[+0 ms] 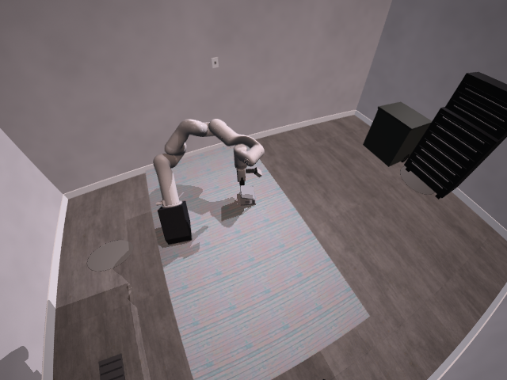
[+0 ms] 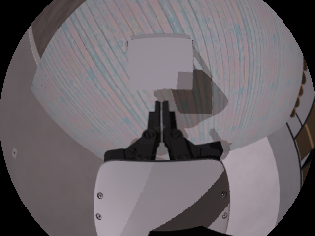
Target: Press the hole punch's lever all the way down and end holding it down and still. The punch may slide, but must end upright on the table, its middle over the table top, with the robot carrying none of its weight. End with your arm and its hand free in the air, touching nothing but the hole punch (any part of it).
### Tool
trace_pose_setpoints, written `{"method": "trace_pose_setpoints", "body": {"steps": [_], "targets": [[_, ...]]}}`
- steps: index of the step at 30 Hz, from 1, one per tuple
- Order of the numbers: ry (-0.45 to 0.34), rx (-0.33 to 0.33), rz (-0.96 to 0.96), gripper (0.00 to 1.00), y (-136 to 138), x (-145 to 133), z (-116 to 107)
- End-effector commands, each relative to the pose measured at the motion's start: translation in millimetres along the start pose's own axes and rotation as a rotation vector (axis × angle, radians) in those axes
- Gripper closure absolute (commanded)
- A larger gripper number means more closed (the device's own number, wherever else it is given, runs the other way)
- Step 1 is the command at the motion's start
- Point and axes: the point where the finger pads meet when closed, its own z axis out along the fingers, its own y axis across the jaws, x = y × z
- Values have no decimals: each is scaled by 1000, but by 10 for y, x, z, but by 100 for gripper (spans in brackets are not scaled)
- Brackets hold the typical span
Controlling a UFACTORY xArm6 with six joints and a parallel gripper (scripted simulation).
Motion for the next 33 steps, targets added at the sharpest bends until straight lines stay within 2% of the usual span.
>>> {"method": "trace_pose_setpoints", "body": {"steps": [1, 33], "targets": [[3, 0, -1, 100, -1, 9, -14], [3, 0, -1, 100, -1, 10, 27]]}}
